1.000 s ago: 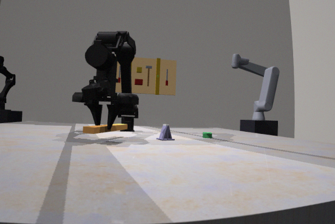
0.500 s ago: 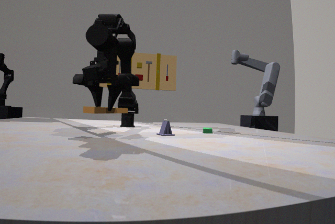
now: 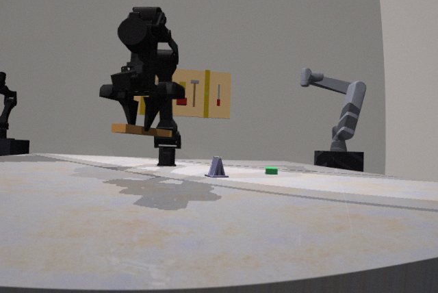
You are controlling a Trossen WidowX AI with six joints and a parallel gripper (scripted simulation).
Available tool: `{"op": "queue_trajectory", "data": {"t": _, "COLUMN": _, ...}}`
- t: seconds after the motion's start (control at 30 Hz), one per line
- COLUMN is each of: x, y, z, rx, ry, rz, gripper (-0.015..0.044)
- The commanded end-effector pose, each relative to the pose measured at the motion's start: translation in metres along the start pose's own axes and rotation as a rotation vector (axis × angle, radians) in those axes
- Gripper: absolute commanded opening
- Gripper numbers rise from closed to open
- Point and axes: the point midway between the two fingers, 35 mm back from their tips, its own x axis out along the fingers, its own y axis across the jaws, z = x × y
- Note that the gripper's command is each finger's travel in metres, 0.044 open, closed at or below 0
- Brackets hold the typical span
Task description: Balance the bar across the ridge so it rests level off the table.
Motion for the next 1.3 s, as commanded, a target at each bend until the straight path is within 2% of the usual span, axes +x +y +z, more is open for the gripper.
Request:
{"op": "queue_trajectory", "data": {"t": 0.0, "x": -0.004, "y": 0.015, "z": -0.008, "rx": 0.054, "ry": -0.001, "rz": 0.007, "gripper": 0.0000}}
{"op": "queue_trajectory", "data": {"t": 1.27, "x": -0.006, "y": 0.118, "z": -0.112, "rx": 0.751, "ry": 0.013, "rz": 0.012, "gripper": 0.0000}}
